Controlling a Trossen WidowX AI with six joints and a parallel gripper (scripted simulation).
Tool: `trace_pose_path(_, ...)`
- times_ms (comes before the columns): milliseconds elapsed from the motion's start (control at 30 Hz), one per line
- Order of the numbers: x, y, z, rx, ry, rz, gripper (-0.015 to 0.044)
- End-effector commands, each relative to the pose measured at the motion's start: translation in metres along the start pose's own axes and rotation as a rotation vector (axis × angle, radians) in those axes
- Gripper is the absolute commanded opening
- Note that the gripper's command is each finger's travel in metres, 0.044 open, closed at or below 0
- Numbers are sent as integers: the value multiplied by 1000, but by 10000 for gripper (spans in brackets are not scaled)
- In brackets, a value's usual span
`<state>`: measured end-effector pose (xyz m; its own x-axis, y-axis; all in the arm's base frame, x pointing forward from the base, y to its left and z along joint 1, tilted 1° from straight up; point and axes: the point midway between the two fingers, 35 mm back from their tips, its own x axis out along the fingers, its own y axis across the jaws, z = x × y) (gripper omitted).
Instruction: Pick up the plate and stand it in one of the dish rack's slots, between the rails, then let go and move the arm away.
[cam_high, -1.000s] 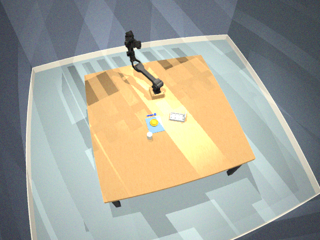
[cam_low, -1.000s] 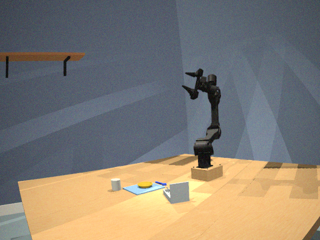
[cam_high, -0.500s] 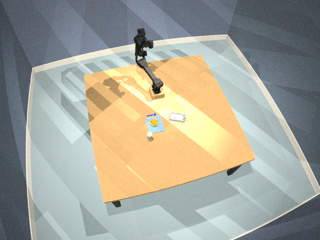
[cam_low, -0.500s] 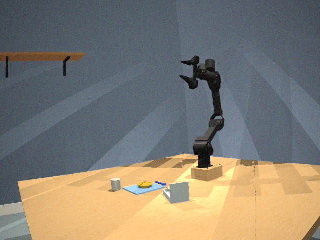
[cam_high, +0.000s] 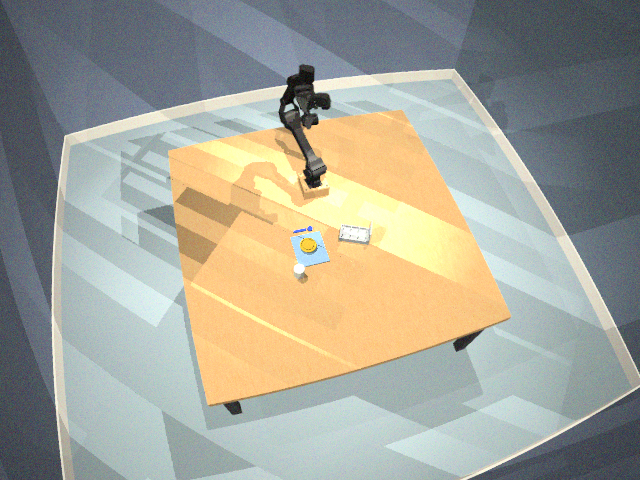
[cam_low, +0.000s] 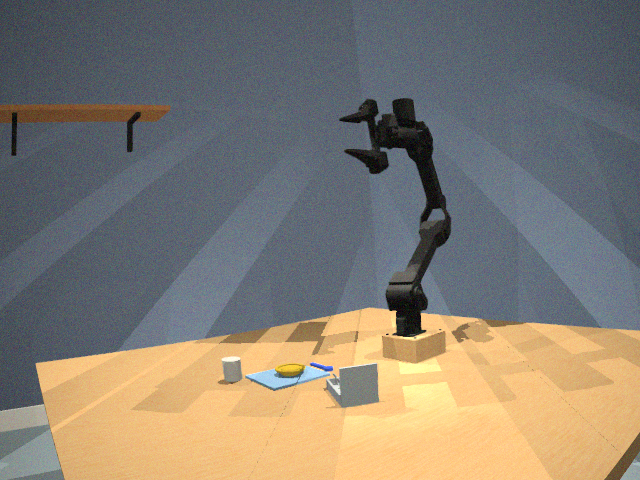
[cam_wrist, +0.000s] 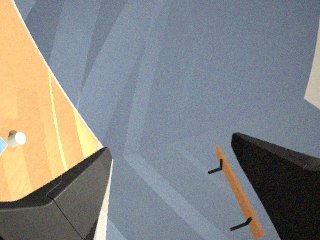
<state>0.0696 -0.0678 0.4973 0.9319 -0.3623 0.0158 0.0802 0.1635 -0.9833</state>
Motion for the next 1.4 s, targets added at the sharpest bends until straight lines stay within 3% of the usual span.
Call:
trace_pose_path(0,32,18,18,31,24,85,400)
trace_pose_path(800,176,148,41,260,272,524,400)
trace_pose_path(1367,221,235,15,341,448,756,400)
